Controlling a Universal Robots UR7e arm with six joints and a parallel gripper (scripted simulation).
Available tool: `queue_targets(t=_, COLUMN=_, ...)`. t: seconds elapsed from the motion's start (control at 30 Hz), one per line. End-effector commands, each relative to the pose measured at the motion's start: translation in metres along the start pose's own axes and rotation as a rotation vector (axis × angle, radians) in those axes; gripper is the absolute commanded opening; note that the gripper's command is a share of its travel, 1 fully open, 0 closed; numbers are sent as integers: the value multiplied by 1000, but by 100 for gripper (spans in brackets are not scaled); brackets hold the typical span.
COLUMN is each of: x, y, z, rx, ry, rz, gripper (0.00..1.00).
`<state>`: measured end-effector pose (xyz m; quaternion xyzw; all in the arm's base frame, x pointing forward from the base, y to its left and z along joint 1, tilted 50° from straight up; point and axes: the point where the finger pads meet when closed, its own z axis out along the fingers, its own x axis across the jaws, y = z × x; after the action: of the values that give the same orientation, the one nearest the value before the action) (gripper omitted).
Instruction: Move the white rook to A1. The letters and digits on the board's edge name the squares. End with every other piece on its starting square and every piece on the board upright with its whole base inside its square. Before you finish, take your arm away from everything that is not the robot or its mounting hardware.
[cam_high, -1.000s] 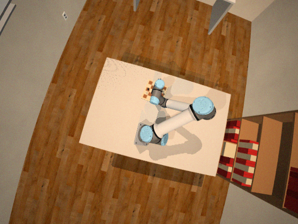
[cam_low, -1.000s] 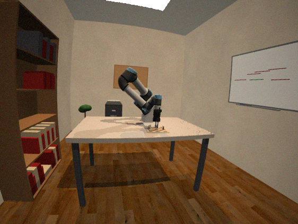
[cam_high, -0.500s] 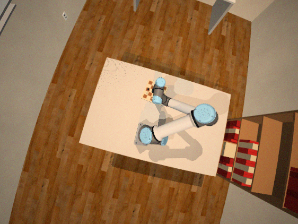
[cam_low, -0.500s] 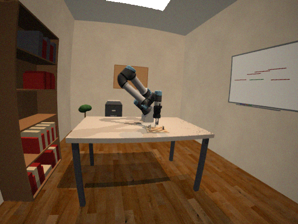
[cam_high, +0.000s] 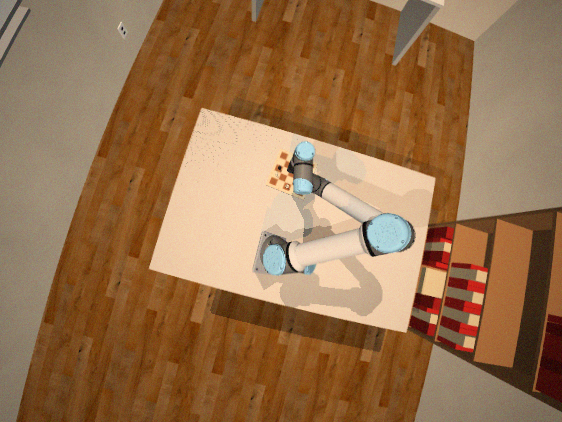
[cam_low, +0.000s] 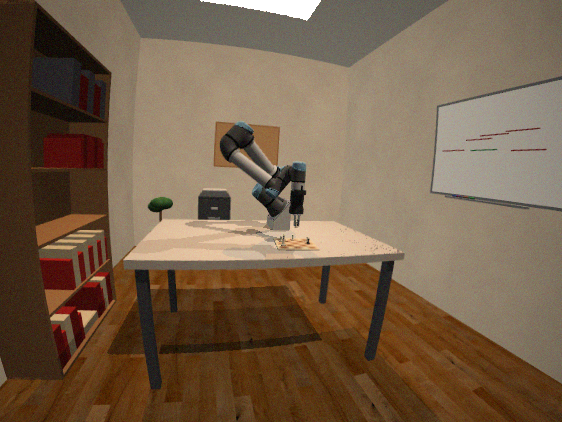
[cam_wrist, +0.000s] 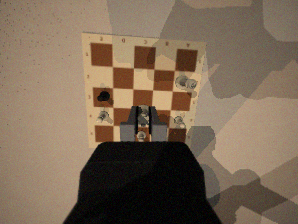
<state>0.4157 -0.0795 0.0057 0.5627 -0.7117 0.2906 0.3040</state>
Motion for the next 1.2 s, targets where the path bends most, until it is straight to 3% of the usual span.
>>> queue_targets(t=0.0, x=0, y=0, z=-6, rx=0, ry=0, rz=0, gripper=0)
queue_targets(t=0.57, x=1, y=-1, z=-11, rx=0, ry=0, rz=0, gripper=0)
queue_targets(t=0.63, x=14, y=-17, z=-11, rx=0, ry=-2, rz=7, gripper=0)
queue_targets(t=0.73, x=59, y=-60, z=-11, rx=0, ry=-2, rz=28, gripper=0)
queue_targets(t=0.8, x=77, y=-73, z=-11, rx=0, ry=0, rz=35, gripper=0)
queue_targets(t=1.17, x=78, y=-74, z=-11, rx=0, ry=0, rz=35, gripper=0)
